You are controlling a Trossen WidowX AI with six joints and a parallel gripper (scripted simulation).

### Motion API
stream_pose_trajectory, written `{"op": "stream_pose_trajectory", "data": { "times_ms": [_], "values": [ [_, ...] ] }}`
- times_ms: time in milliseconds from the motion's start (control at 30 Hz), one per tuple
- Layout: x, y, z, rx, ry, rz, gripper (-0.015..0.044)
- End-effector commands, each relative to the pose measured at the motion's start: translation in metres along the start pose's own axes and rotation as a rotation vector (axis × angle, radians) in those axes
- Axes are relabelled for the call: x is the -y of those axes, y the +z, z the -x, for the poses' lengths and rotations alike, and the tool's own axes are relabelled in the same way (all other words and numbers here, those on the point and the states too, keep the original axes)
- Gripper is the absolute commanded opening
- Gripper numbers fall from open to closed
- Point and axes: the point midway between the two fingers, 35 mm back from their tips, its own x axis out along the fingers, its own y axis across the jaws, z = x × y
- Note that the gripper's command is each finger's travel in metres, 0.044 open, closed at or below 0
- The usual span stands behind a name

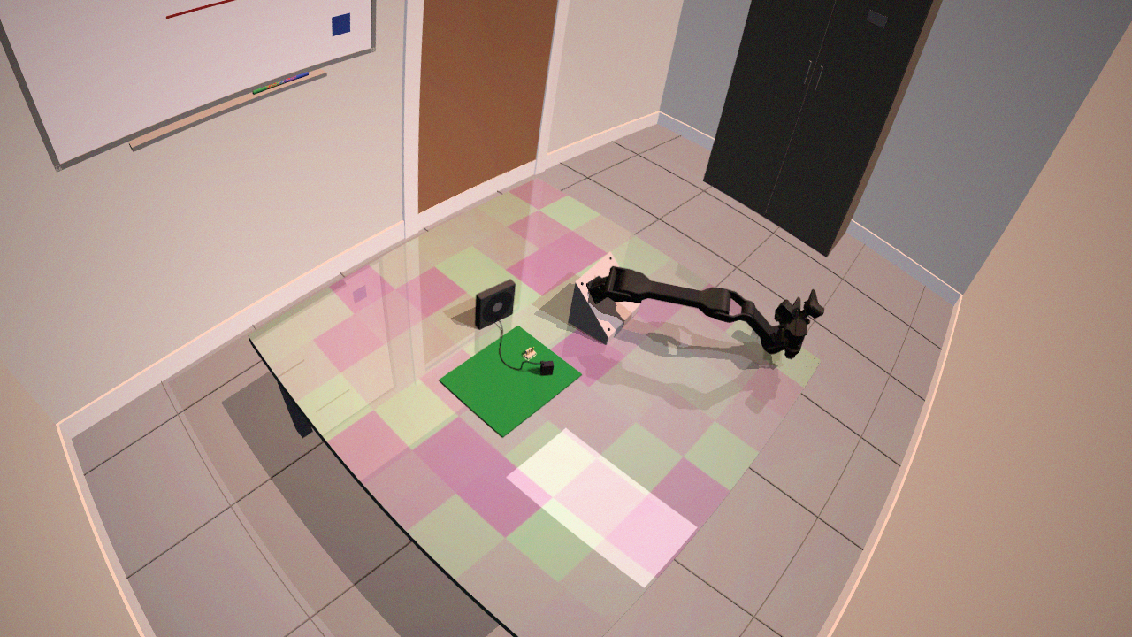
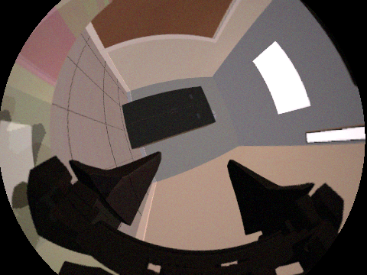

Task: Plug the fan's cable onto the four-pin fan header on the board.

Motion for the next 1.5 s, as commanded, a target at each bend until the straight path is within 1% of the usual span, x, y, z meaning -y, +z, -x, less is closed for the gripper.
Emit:
{"op": "stream_pose_trajectory", "data": {
  "times_ms": [0, 33, 133, 233, 367, 533, 700, 767, 867, 967, 1033, 1133, 1333, 1467],
  "values": [
    [0.000, 0.000, 0.000, 0.000, 0.000, 0.000, 0.0426],
    [0.000, 0.000, 0.000, 0.000, 0.000, 0.000, 0.0440],
    [0.002, -0.005, 0.008, -0.027, 0.005, -0.025, 0.0440],
    [0.007, -0.018, 0.033, -0.107, 0.017, -0.098, 0.0440],
    [0.017, -0.038, 0.080, -0.257, 0.029, -0.224, 0.0440],
    [0.030, -0.059, 0.155, -0.470, 0.029, -0.316, 0.0440],
    [0.046, -0.068, 0.233, -0.687, 0.009, -0.397, 0.0440],
    [0.054, -0.067, 0.258, -0.760, -0.009, -0.405, 0.0440],
    [0.071, -0.061, 0.294, -0.847, -0.019, -0.443, 0.0440],
    [0.069, -0.055, 0.335, -0.956, -0.038, -0.532, 0.0440],
    [0.079, -0.046, 0.361, -1.026, -0.035, -0.524, 0.0440],
    [0.081, -0.033, 0.406, -1.151, -0.061, -0.592, 0.0440],
    [0.086, 0.012, 0.496, -1.419, -0.144, -0.729, 0.0440],
    [0.088, 0.052, 0.550, -1.586, -0.250, -0.849, 0.0440]
  ]
}}
